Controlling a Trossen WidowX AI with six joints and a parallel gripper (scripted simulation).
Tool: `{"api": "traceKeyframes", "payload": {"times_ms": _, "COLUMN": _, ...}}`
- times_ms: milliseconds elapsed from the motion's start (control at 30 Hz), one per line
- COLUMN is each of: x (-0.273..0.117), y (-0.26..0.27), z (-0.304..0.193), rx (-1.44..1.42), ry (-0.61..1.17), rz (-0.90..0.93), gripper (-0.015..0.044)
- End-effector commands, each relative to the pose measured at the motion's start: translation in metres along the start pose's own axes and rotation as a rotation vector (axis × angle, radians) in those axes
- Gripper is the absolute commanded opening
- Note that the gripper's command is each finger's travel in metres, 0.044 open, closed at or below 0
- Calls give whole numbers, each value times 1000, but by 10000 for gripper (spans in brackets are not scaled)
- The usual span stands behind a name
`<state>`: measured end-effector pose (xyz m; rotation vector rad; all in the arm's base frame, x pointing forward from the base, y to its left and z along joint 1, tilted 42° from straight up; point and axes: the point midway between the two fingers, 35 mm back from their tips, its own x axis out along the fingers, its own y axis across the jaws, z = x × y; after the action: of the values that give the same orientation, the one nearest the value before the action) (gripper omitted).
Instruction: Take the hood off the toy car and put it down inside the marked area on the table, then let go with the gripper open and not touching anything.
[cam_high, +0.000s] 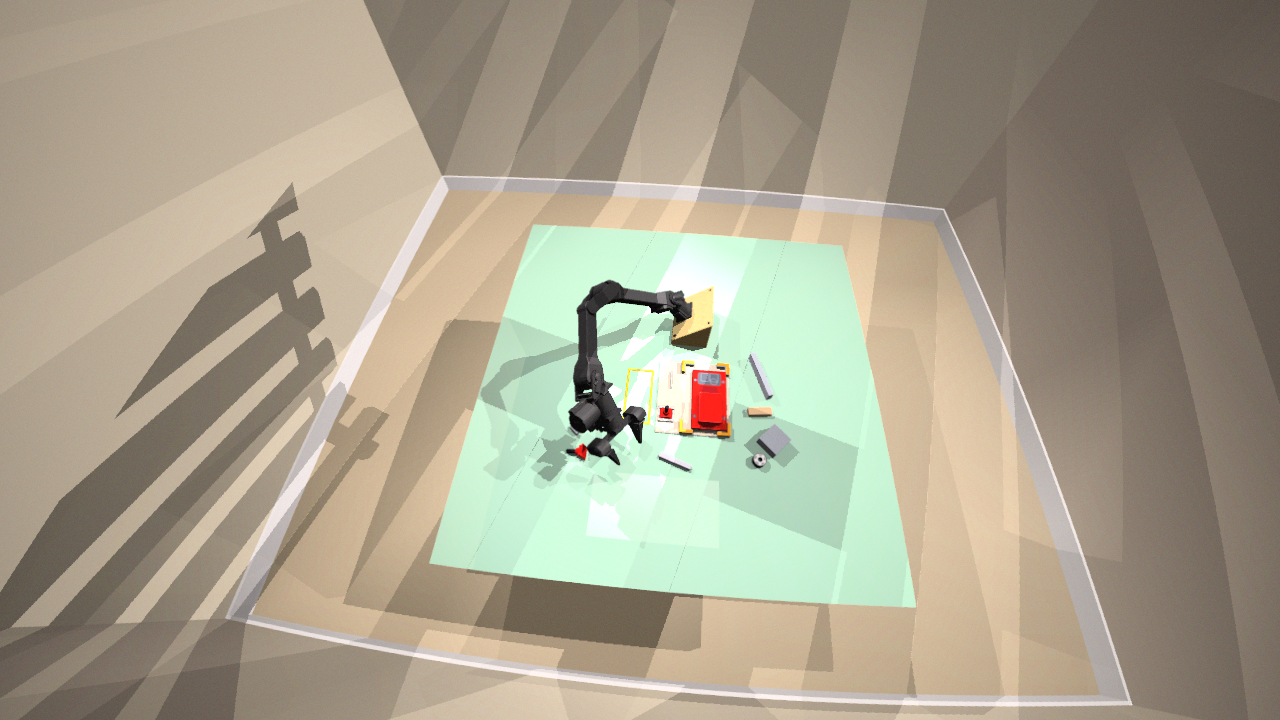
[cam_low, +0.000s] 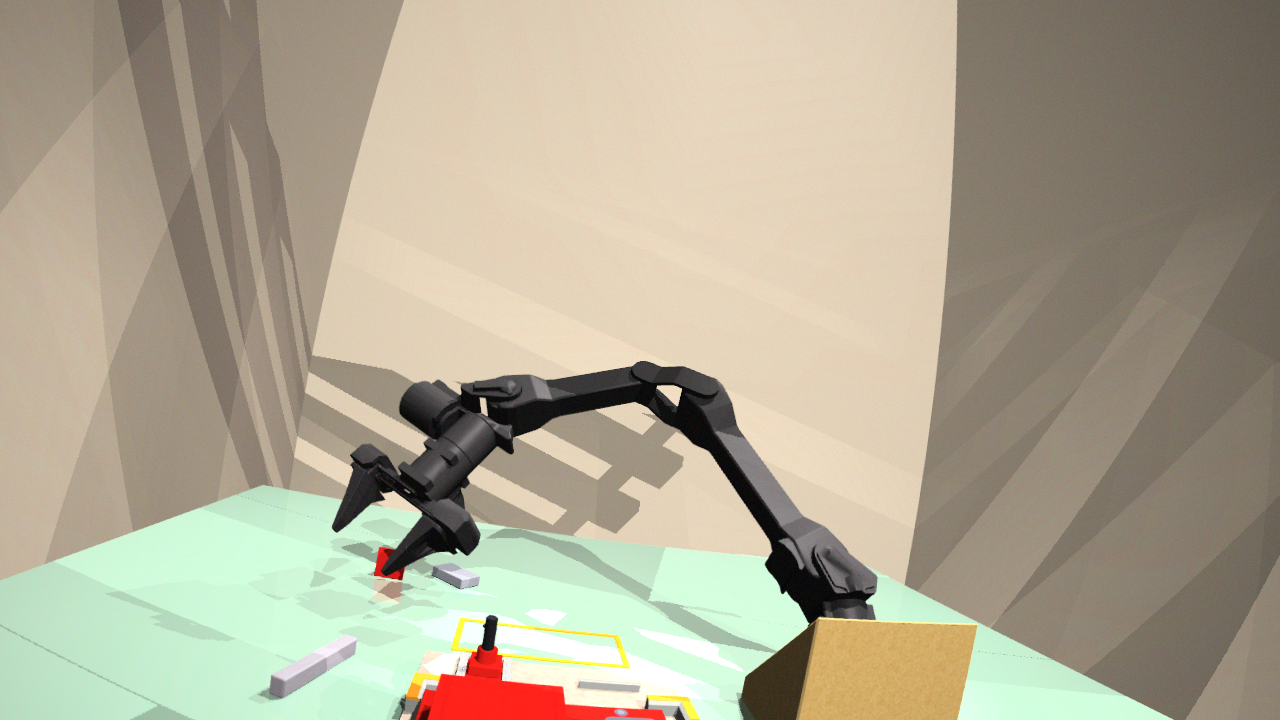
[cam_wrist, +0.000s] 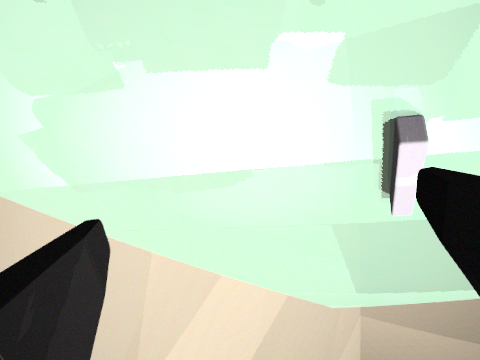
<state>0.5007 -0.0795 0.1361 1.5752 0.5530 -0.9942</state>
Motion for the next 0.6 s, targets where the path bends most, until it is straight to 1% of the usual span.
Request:
{"api": "traceKeyframes", "payload": {"times_ms": 0, "x": 15, "y": -35, "z": -32, "rx": -231, "ry": -30, "rz": -122, "gripper": 440}}
{"api": "traceKeyframes", "payload": {"times_ms": 167, "x": 24, "y": -80, "z": -67, "rx": -538, "ry": -59, "rz": -270, "gripper": 440}}
{"api": "traceKeyframes", "payload": {"times_ms": 333, "x": 27, "y": -129, "z": -98, "rx": -928, "ry": -78, "rz": -418, "gripper": 440}}
{"api": "traceKeyframes", "payload": {"times_ms": 500, "x": 25, "y": -160, "z": -115, "rx": -1182, "ry": -88, "rz": -523, "gripper": 440}}
{"api": "traceKeyframes", "payload": {"times_ms": 567, "x": 21, "y": -180, "z": -124, "rx": -1333, "ry": -95, "rz": -591, "gripper": 440}}
